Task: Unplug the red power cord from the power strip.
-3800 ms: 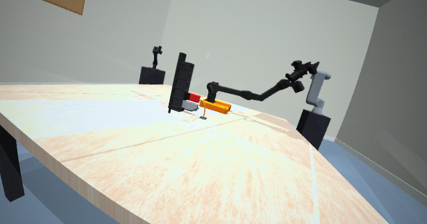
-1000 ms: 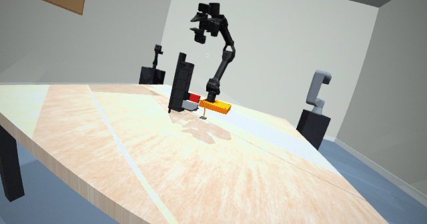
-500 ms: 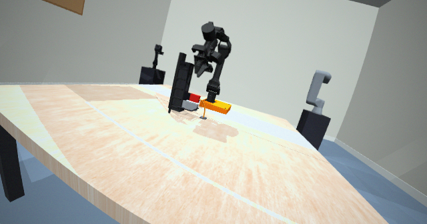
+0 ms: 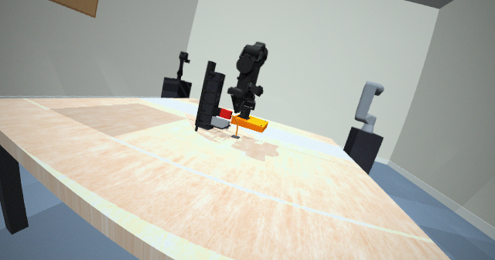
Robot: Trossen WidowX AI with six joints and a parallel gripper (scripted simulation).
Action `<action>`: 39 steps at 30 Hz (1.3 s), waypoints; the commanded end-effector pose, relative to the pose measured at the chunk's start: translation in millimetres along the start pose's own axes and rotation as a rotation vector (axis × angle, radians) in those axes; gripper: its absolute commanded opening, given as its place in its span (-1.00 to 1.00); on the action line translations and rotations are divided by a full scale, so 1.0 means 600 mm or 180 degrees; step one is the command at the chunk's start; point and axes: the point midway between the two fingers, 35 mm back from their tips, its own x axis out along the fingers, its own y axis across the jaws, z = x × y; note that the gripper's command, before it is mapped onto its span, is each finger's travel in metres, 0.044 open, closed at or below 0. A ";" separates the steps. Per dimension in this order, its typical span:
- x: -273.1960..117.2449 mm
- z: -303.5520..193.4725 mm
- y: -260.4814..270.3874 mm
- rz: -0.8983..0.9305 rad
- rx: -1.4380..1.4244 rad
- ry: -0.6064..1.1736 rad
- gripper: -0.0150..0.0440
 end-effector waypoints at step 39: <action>0.022 -0.062 0.004 0.0023 -0.0003 0.0001 0.05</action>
